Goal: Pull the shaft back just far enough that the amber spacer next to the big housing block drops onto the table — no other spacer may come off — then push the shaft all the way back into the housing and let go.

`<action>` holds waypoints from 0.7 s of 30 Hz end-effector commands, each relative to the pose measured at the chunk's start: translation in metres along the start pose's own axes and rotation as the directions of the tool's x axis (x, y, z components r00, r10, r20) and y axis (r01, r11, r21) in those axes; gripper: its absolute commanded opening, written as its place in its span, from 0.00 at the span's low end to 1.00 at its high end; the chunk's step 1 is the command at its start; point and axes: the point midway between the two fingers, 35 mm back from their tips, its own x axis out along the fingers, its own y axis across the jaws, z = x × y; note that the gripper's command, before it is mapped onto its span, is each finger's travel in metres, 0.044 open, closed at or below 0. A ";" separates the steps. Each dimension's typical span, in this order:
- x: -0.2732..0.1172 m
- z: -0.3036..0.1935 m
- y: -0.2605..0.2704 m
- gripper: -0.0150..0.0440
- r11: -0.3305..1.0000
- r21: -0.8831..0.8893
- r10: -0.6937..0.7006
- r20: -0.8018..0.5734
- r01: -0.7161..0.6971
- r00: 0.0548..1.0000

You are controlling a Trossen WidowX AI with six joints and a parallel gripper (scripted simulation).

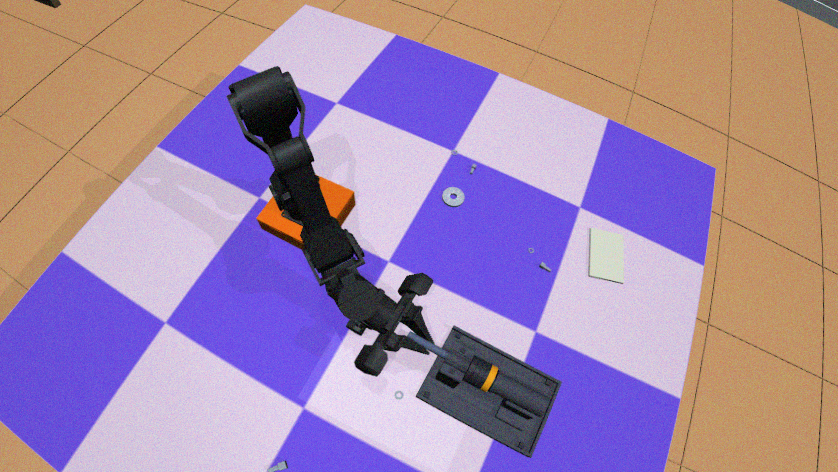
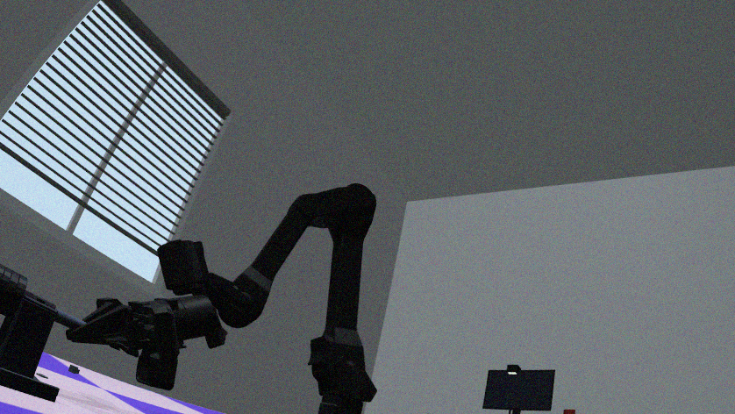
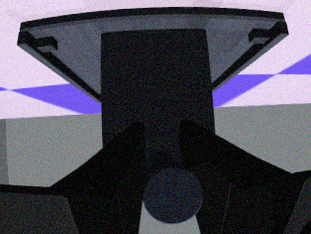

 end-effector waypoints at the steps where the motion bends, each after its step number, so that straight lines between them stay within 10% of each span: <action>1: 0.000 0.001 0.000 0.25 1.000 -0.006 0.001 0.001 -0.001 1.000; 21: -0.002 0.002 0.000 0.25 1.000 -0.006 0.001 0.002 -0.001 1.000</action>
